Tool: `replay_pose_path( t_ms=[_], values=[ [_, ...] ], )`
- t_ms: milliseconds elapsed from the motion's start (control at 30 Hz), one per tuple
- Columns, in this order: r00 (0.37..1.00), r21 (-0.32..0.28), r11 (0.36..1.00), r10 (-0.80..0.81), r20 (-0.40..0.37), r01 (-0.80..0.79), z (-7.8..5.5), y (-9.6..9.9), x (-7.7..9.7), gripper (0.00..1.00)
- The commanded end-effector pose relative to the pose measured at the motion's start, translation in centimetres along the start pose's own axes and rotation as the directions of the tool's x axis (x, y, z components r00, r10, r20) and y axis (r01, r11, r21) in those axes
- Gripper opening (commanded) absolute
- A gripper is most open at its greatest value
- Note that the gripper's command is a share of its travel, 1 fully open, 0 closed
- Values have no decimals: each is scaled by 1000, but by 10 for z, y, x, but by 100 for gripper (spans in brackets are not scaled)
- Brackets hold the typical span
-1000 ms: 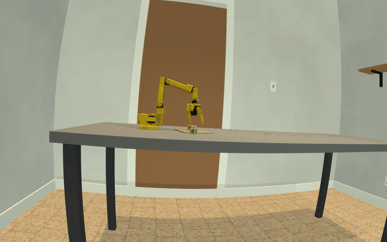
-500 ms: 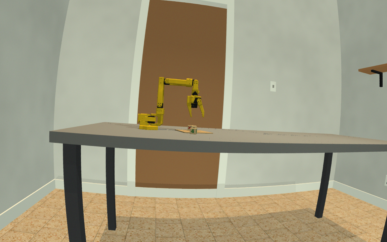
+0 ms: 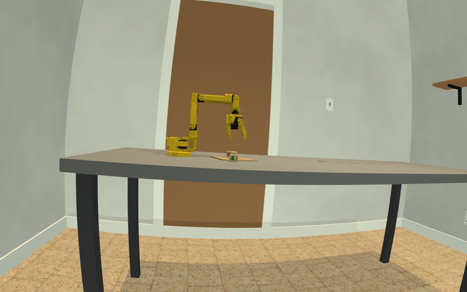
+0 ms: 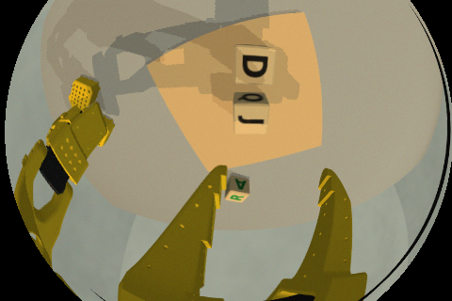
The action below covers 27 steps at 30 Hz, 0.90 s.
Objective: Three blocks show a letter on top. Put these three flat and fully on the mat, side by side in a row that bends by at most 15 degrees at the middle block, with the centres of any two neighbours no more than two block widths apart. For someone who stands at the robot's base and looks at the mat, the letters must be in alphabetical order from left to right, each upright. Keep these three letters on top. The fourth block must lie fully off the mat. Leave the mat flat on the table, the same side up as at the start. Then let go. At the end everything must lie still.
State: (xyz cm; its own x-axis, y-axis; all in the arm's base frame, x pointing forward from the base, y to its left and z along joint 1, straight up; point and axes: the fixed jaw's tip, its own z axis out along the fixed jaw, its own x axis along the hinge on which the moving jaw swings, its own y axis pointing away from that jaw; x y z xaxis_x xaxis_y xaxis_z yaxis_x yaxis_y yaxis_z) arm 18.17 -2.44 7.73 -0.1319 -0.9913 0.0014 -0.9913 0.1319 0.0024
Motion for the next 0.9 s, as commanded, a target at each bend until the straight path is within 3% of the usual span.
replay_pose_path(
  t_ms=[0, 367, 500, 667, 733, 867],
  values=[
    [1000, 62, 998, -2, 1, 2, -10, -5, 0, 33],
    [1000, 91, 996, -2, 1, 2, -15, -6, 0, 33],
    [1000, 166, 986, -2, 1, 2, -27, -7, 0, 33],
    [1000, 307, 952, -2, 2, 1, -50, -8, 0, 32],
    [1000, 307, 952, -2, 2, 1, -50, -8, 0, 32],
    [1000, 418, 909, -2, 2, 1, -69, -6, 0, 32]
  ],
)
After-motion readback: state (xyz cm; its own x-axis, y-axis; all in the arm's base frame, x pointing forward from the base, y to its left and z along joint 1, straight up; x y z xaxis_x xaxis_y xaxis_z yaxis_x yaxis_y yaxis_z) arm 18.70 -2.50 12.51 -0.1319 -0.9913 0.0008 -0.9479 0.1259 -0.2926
